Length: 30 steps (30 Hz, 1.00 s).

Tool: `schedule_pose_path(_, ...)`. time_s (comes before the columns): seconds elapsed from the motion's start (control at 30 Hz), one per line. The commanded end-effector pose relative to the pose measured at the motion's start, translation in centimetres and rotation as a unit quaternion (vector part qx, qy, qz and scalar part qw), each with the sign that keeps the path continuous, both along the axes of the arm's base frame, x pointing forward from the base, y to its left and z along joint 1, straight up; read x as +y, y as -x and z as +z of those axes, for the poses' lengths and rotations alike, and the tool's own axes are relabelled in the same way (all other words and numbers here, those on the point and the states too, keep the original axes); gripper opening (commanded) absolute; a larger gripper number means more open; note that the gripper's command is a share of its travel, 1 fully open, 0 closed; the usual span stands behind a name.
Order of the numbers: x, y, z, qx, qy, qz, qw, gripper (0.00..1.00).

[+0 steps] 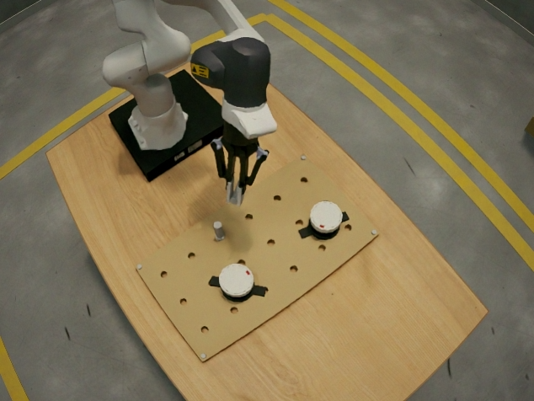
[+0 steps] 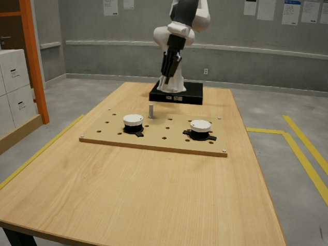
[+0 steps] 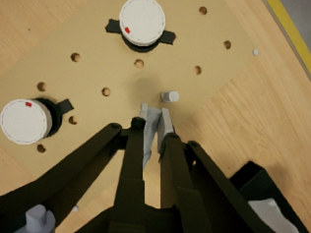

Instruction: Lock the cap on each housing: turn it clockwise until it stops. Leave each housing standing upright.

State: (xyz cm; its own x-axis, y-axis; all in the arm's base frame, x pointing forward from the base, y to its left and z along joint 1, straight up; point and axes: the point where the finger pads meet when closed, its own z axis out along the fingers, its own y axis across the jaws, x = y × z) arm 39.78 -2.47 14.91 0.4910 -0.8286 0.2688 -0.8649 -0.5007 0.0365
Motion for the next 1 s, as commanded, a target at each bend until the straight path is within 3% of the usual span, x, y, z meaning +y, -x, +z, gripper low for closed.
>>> schedule_pose_path(0.0,-0.25,-0.8,0.36,-0.027,0.013,-0.033,0.999,0.1)
schedule_pose_path(0.23,-0.27,-0.76,0.34,-0.032,0.025,-0.034,0.999,0.1)
schedule_pose_path(0.73,-0.28,-0.77,0.35,-0.096,0.146,-0.031,0.984,0.1)
schedule_pose_path(0.97,-0.25,-0.79,0.35,-0.103,0.156,-0.03,0.982,0.1)
